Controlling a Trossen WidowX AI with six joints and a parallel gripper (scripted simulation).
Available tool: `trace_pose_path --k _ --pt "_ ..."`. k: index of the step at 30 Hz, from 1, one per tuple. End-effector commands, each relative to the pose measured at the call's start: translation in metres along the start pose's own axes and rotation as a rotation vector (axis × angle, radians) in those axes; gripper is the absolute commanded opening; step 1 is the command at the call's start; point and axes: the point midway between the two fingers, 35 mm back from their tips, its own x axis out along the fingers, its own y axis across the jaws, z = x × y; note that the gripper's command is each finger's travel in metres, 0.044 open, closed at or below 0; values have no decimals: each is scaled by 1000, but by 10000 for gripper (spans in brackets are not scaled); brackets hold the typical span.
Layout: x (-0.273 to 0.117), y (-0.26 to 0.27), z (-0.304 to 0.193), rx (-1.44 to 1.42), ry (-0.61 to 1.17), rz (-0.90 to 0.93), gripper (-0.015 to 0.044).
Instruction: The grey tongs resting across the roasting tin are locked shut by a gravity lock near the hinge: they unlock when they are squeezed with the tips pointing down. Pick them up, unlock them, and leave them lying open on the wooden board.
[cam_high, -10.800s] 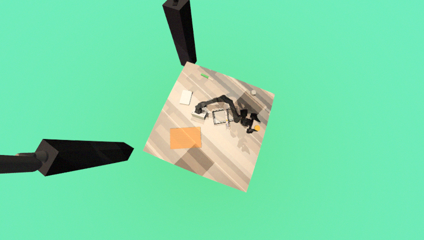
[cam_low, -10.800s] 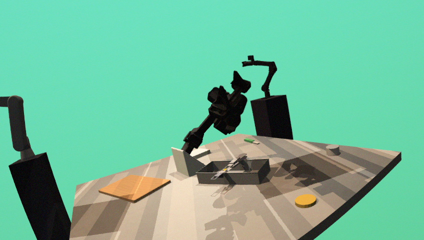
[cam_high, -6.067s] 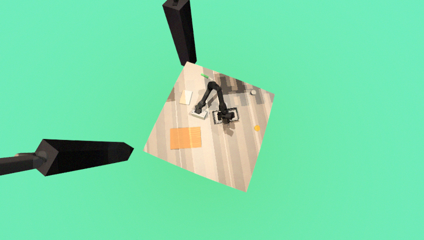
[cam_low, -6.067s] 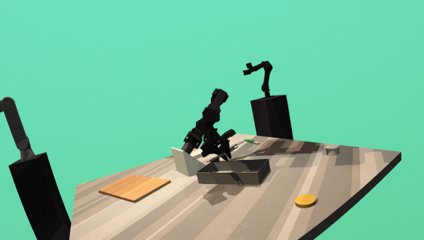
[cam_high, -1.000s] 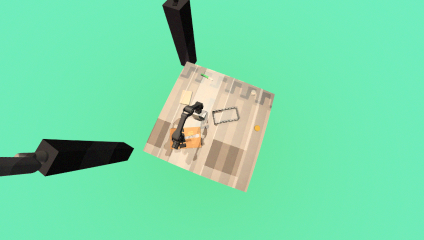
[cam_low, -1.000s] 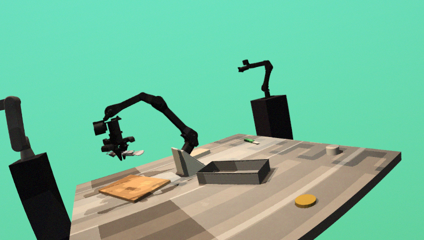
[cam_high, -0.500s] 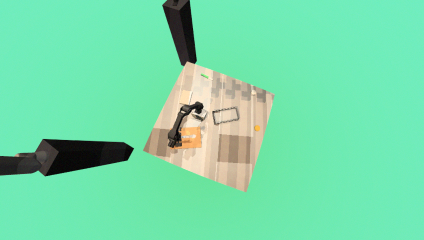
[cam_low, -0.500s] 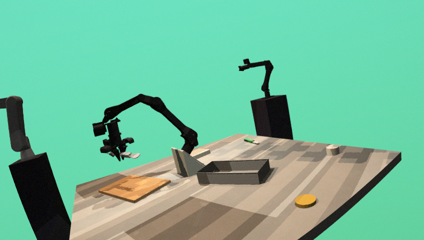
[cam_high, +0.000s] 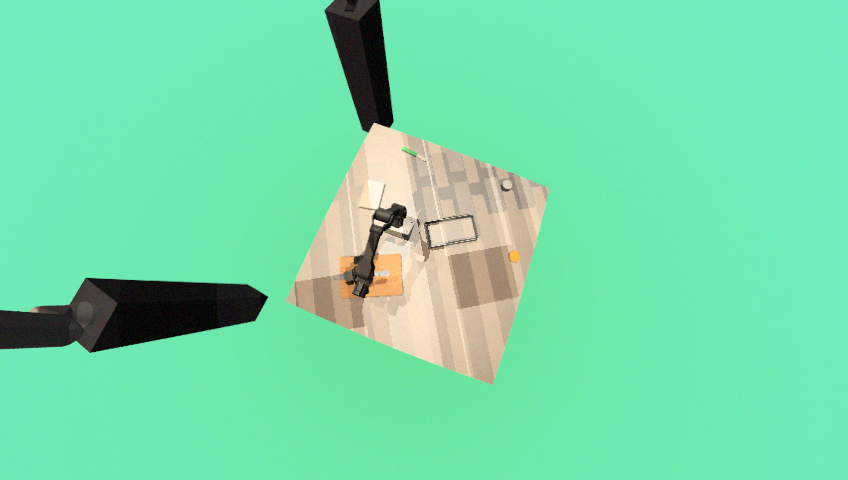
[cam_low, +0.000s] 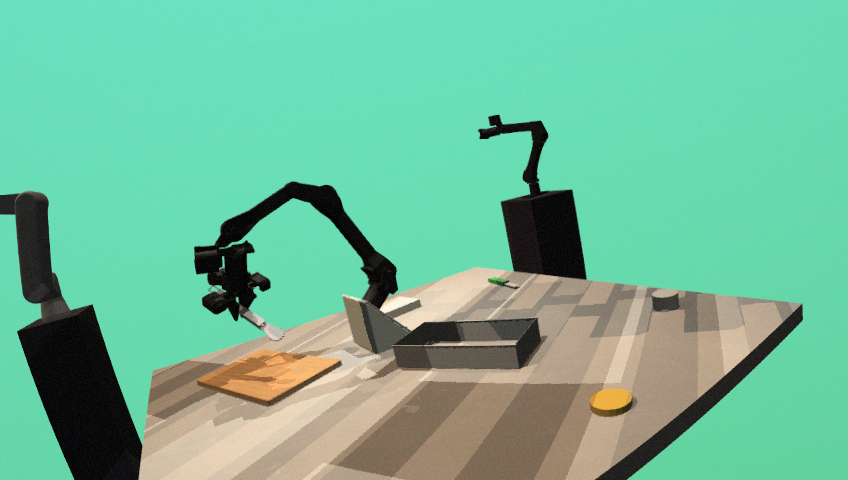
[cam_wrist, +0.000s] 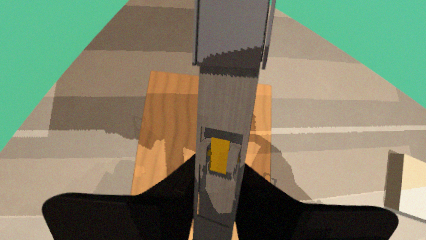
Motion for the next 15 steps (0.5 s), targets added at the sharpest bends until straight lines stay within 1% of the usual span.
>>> trace_pose_path --k 1,15 --pt "-10 1 3 10 -143 3 -150" --pt "-39 -3 -3 38 -577 16 -150"
